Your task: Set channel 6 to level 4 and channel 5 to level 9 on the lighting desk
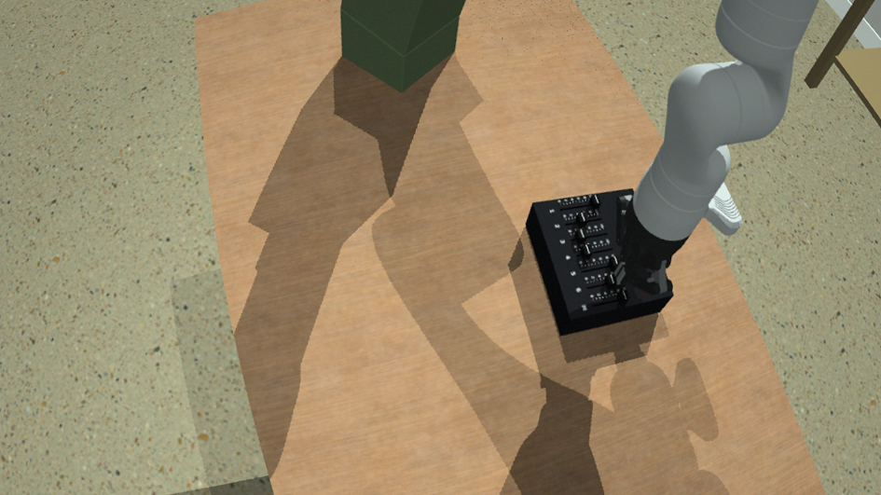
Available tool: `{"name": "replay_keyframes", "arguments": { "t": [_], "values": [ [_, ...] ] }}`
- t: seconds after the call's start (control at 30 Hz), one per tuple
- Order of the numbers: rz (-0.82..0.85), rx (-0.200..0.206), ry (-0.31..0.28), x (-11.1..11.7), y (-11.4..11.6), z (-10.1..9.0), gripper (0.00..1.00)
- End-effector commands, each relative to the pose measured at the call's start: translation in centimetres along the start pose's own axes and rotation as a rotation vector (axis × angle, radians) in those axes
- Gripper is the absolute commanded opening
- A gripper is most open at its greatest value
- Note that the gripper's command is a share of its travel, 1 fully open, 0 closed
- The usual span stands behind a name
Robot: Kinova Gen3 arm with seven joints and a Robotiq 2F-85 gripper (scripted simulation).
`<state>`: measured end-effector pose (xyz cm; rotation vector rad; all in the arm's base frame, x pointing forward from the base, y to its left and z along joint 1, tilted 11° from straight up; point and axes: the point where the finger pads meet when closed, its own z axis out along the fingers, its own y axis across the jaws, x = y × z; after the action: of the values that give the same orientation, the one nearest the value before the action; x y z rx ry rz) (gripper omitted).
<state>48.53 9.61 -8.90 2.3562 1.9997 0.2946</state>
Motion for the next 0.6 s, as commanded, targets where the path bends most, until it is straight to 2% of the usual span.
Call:
{"name": "replay_keyframes", "arguments": {
  "t": [0.0,0.57],
  "values": [
    [0.005,-0.001,-0.002,-0.33,0.1,-0.07,0.0],
    [0.005,-0.001,-0.002,-0.78,0.1,-0.07,0.0]
  ]
}}
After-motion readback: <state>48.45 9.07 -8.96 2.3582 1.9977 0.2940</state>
